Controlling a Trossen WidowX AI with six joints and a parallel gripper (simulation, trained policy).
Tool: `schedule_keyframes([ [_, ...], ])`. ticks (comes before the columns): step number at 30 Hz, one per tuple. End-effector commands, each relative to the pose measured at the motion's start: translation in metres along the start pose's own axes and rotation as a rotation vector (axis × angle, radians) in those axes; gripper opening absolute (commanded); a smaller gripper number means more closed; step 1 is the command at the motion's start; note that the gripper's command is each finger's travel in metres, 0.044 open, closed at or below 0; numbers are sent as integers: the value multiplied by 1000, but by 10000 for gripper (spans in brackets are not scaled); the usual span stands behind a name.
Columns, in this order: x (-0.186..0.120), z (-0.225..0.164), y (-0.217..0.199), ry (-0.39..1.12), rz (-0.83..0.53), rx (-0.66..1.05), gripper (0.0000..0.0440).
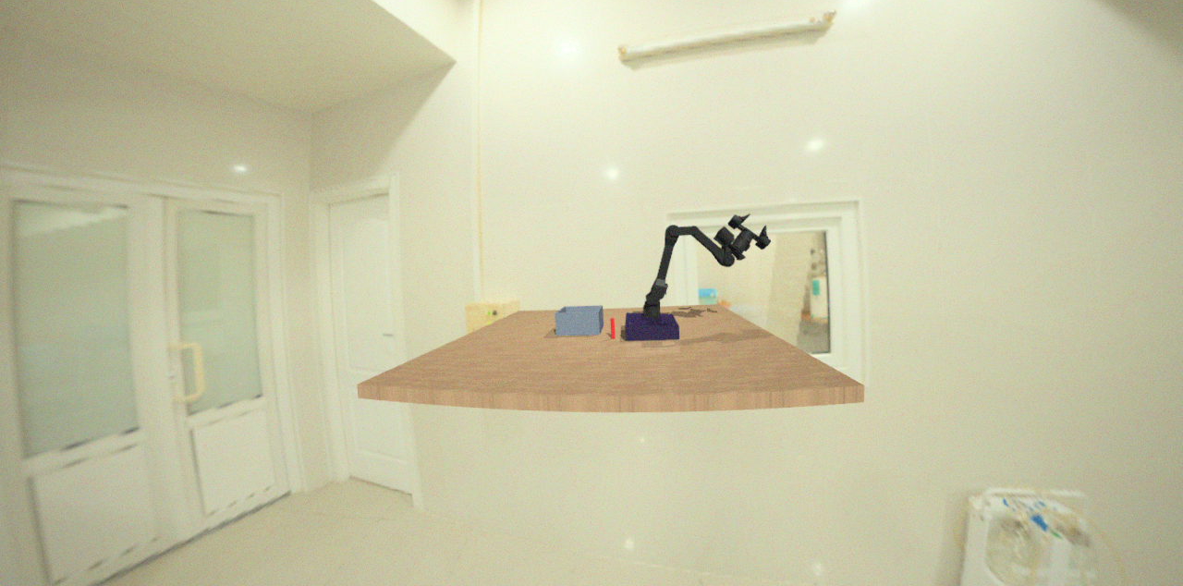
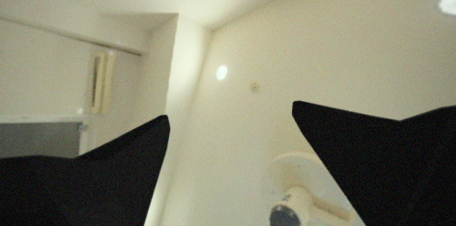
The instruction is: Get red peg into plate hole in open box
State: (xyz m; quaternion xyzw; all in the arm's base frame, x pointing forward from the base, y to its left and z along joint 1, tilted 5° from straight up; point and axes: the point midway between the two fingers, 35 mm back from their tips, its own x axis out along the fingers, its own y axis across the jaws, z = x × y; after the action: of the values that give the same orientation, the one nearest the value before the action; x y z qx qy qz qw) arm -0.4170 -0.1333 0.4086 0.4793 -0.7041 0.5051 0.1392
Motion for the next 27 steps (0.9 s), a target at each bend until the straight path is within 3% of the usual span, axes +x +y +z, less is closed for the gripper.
schedule_keyframes([
  [1, 1, 6, 0, -6, -2, 12, 416],
  [4, 6, 34, 0, -33, 11, 90, 439],
  [27, 19, 238, -28, -242, 237, 815, 440],
])
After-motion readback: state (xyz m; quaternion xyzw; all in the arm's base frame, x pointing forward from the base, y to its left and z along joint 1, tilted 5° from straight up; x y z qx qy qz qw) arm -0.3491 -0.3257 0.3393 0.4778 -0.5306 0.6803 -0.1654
